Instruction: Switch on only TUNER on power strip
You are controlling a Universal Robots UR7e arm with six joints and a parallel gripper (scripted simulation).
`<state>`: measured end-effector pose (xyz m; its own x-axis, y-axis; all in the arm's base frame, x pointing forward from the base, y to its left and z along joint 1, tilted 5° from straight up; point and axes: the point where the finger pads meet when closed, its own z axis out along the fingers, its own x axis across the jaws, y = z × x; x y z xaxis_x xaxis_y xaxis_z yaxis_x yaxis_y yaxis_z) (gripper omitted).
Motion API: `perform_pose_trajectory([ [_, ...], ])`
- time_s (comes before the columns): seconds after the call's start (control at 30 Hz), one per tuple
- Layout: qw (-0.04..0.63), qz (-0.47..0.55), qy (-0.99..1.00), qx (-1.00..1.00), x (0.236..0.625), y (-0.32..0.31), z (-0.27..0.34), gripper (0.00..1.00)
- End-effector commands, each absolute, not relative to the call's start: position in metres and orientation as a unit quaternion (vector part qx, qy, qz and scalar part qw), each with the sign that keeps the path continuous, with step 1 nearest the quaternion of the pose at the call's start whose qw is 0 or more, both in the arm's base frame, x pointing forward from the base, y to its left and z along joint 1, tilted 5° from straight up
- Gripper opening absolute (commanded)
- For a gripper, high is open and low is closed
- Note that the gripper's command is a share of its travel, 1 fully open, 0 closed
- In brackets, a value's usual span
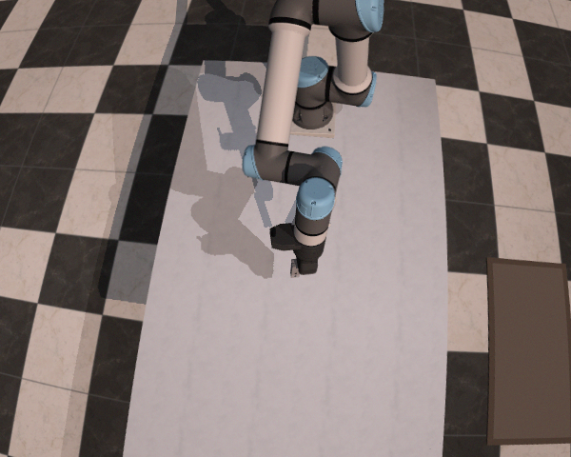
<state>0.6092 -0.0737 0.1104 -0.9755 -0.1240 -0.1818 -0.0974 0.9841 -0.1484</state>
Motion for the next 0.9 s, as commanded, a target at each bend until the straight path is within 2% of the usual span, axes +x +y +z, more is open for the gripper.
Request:
perform_pose_trajectory([
  [0.0,0.079,-0.003,0.997,-0.014,0.559,-0.028,0.105,0.00],
  [0.13,0.059,0.040,0.997,0.021,0.522,0.003,0.100,0.00],
  [0.23,0.059,0.040,0.997,0.021,0.522,0.002,0.100,0.00],
  [0.53,0.010,0.119,0.988,0.095,0.444,0.066,0.092,0.00],
  [0.87,-0.006,0.141,0.983,0.118,0.421,0.082,0.090,0.00],
])
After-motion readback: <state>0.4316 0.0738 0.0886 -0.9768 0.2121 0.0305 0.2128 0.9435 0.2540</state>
